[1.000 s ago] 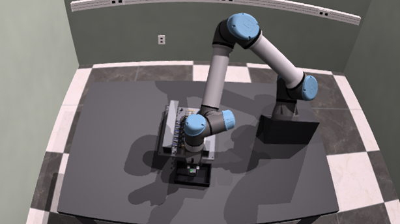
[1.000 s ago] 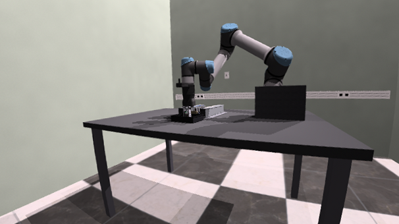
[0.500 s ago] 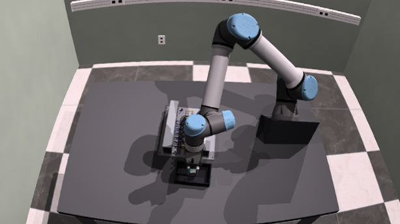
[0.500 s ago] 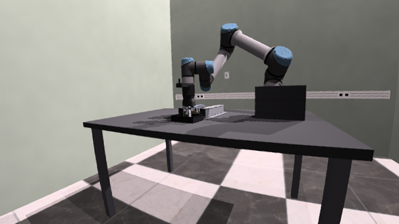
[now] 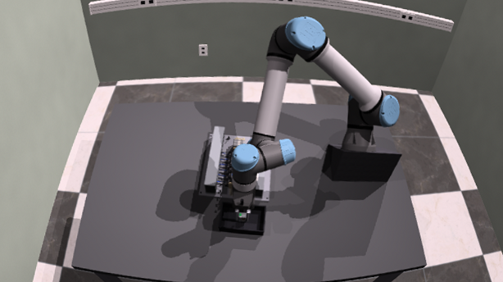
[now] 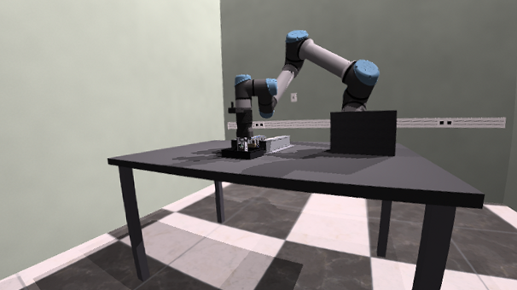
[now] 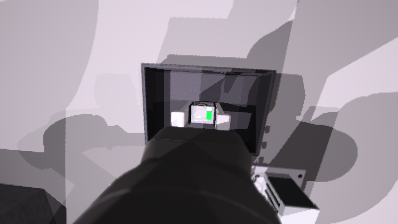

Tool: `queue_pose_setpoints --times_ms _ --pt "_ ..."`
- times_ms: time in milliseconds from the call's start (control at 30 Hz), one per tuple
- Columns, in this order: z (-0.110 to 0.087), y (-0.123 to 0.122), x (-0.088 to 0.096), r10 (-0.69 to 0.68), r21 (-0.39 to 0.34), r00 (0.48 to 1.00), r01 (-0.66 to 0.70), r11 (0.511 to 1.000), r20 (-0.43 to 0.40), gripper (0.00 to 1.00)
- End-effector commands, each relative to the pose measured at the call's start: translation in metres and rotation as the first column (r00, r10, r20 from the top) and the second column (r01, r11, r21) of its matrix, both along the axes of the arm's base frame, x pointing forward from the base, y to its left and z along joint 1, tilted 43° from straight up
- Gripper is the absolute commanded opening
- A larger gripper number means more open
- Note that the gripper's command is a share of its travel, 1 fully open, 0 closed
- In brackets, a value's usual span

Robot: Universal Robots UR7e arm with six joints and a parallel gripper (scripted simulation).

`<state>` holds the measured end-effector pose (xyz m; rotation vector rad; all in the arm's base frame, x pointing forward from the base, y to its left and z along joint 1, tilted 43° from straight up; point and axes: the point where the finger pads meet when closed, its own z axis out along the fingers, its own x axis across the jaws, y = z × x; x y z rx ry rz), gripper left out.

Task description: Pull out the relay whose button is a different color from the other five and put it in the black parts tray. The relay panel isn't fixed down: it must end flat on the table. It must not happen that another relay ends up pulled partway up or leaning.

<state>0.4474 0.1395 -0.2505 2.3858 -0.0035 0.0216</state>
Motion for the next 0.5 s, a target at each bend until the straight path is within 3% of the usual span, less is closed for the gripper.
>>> queue_pose_setpoints --times_ms 0,233,267,467 --pt "0.0004 0.0005 0.0004 0.001 0.001 1.0 -0.001 1.0 0.001 0.0" --pt "0.0004 0.0005 0.0004 0.001 0.001 1.0 -0.001 1.0 0.001 0.0" --pt "0.0004 0.0005 0.0004 0.001 0.001 1.0 -0.001 1.0 0.001 0.98" --pt "0.0004 0.0005 0.0004 0.001 0.001 1.0 -0.001 1.0 0.001 0.98"
